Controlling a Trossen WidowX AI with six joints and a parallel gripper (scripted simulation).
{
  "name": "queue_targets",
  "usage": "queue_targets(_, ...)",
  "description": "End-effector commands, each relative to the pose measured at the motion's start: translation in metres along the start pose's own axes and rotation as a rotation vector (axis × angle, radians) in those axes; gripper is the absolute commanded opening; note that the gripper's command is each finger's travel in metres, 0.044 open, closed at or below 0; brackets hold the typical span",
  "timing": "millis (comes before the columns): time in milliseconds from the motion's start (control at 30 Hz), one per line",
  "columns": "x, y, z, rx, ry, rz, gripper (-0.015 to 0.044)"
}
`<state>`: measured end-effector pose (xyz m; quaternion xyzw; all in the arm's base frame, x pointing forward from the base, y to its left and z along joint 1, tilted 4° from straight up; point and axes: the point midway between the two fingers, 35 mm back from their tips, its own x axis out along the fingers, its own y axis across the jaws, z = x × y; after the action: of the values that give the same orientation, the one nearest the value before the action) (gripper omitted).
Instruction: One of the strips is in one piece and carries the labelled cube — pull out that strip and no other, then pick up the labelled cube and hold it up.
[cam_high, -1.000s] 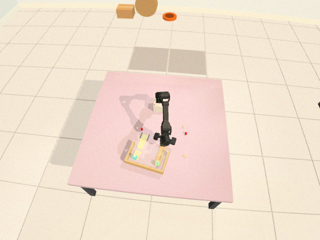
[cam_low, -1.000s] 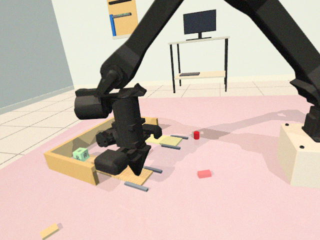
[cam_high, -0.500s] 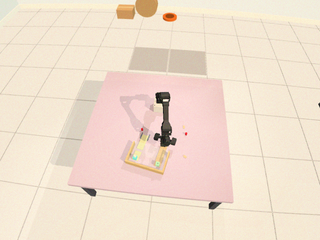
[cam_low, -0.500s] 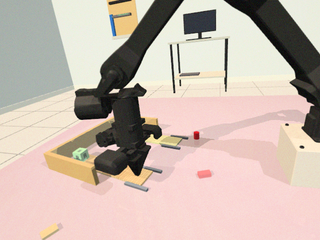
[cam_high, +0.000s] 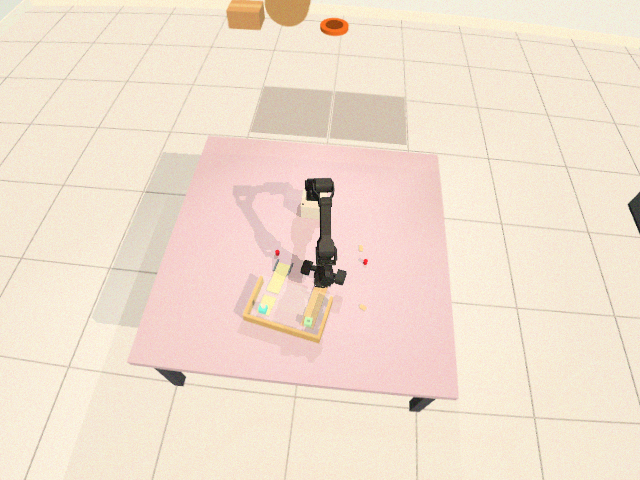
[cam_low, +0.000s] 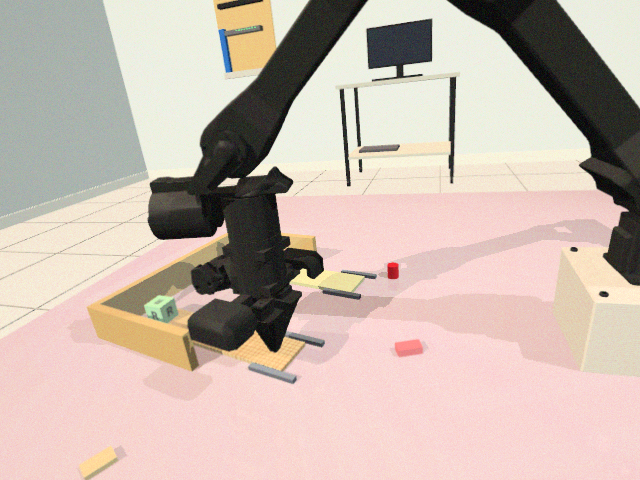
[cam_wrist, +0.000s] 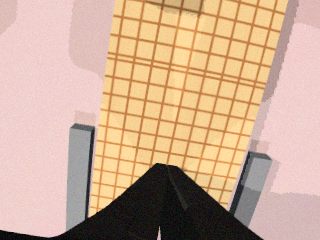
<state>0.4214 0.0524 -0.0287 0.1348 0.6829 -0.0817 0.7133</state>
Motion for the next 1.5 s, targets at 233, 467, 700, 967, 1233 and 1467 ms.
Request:
queue_targets(233, 0.005, 0.000, 0.001, 0.003, 0.000, -0.003, 0.0000)
queue_targets(467, 0.005, 0.000, -0.004, 0.003, 0.000, -0.003, 0.0000)
queue_targets(700, 0.005, 0.001, -0.015, 0.003, 0.001, -0.003, 0.0000)
queue_targets(967, 0.006, 0.000, -0.028, 0.003, 0.002, -0.003, 0.0000)
queue_targets(1233, 0.007, 0.000, -0.040, 0.003, 0.003, -0.003, 0.0000)
queue_targets(1467, 0.007, 0.000, -0.050, 0.003, 0.004, -0.003, 0.0000)
